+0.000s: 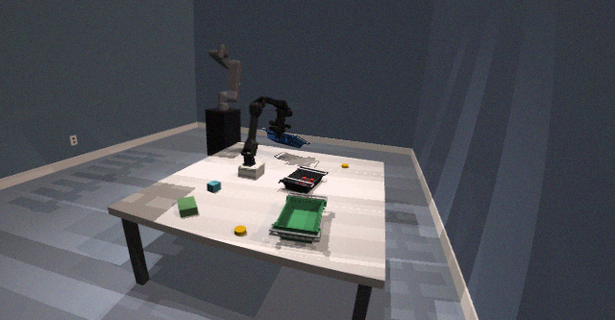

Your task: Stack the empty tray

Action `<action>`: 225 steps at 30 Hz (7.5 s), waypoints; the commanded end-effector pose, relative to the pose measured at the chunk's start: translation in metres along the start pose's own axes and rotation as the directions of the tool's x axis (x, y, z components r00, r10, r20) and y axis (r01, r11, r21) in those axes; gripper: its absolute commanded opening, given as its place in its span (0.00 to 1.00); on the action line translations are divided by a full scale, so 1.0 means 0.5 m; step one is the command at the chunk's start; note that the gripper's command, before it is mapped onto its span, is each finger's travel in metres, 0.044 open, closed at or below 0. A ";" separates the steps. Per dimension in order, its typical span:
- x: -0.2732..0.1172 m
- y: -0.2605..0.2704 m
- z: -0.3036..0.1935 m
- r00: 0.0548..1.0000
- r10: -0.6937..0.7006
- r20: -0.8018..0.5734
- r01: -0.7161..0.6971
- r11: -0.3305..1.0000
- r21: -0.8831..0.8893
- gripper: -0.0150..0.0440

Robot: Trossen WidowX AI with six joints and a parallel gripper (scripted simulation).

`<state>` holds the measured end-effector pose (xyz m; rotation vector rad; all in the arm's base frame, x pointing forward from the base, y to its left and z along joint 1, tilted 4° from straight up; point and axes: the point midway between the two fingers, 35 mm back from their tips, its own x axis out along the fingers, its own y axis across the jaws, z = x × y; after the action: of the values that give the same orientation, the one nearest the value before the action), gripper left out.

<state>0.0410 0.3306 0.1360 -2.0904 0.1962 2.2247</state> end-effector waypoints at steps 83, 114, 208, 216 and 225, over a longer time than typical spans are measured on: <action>-0.020 0.241 -0.541 0.999 -0.019 -0.032 0.037 0.513 0.858 0.25; -0.014 0.446 -0.656 1.000 -0.007 -0.027 0.027 0.141 0.990 0.25; 0.097 0.451 -0.632 1.000 -0.006 -0.026 0.026 0.141 0.990 0.25; 0.109 0.452 -0.623 1.000 -0.006 -0.025 0.026 0.141 0.990 0.25; 0.123 0.453 -0.616 1.000 -0.006 -0.025 0.026 0.141 0.990 0.25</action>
<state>0.3108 0.0589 0.0680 -1.2118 1.2524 1.2171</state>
